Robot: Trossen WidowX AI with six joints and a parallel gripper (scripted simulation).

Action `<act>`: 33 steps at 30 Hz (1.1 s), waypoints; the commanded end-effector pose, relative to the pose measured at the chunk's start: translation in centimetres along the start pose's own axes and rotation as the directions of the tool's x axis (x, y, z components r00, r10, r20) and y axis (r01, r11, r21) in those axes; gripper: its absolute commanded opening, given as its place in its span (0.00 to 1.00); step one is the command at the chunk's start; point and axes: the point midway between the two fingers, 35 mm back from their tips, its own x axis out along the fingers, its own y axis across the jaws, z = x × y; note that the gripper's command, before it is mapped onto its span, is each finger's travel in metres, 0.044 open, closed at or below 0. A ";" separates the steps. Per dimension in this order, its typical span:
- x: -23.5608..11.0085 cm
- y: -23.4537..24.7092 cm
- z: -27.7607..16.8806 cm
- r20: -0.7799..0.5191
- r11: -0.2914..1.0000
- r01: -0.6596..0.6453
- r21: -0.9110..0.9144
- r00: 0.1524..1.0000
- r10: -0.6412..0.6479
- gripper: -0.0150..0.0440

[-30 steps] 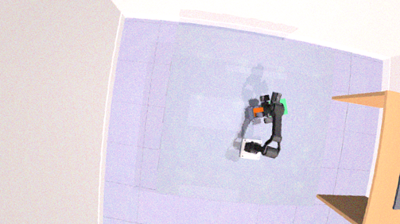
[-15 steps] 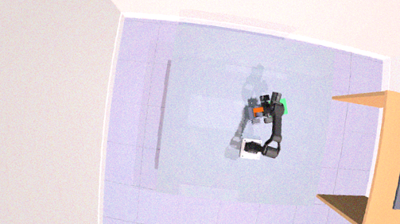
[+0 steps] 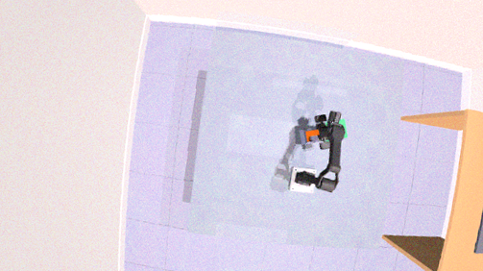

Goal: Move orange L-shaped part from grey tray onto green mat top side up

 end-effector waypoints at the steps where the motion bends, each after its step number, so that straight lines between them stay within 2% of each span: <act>1: -0.9 0.1 0.0 -0.001 1.000 -0.009 0.005 1.000 0.009 0.25; 33: -5.9 0.1 0.0 -0.002 1.000 -0.009 0.007 1.000 0.009 0.25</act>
